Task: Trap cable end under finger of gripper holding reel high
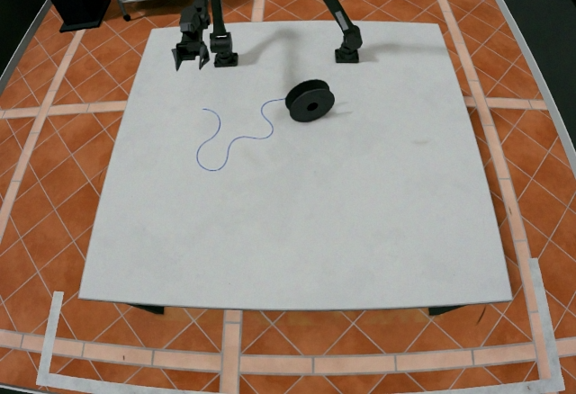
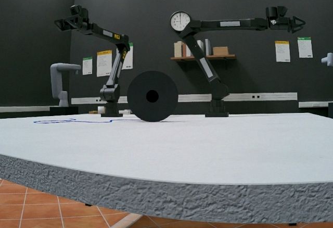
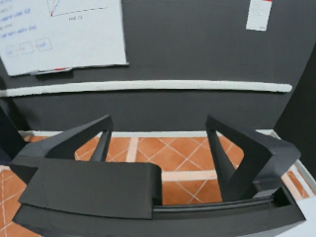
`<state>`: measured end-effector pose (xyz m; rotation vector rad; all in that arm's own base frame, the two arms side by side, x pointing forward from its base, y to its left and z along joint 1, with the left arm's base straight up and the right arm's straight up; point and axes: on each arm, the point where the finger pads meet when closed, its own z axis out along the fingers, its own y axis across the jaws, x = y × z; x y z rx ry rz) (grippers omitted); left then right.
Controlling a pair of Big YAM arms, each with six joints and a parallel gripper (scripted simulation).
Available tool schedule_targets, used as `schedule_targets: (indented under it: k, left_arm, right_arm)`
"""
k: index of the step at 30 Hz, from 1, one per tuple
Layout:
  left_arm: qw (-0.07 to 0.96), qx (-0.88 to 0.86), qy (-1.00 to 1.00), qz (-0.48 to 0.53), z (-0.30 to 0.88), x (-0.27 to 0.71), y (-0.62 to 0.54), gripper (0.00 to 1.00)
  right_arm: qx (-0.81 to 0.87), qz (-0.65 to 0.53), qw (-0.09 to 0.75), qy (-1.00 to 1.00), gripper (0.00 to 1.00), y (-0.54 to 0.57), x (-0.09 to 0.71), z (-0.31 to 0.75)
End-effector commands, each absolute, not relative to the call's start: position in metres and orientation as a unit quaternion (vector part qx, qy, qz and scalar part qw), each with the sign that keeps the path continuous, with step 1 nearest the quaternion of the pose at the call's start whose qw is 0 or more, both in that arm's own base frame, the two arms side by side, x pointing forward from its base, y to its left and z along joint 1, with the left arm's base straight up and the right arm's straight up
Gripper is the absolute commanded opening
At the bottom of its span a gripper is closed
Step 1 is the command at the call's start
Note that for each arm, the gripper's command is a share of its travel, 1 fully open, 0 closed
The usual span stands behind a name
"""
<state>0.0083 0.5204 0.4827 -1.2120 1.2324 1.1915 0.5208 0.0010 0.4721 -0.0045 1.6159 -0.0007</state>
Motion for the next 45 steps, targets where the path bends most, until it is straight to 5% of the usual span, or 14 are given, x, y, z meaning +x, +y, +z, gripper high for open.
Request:
schedule_targets:
  k: [1,10,45]
  left_arm:
    - [0.508,-0.496,0.493,0.503,0.502,0.001,0.517,1.0]
    - [0.508,-0.496,0.493,0.503,0.502,0.001,0.517,1.0]
    - [0.508,-0.496,0.493,0.503,0.502,0.001,0.517,1.0]
  right_arm:
    - [0.005,-0.002,0.722,0.692,0.82,-0.006,0.518,0.512]
    - [0.005,-0.002,0.722,0.692,0.3,-0.006,0.518,0.512]
    - [-0.012,0.009,0.713,0.701,0.3,0.015,0.524,0.502]
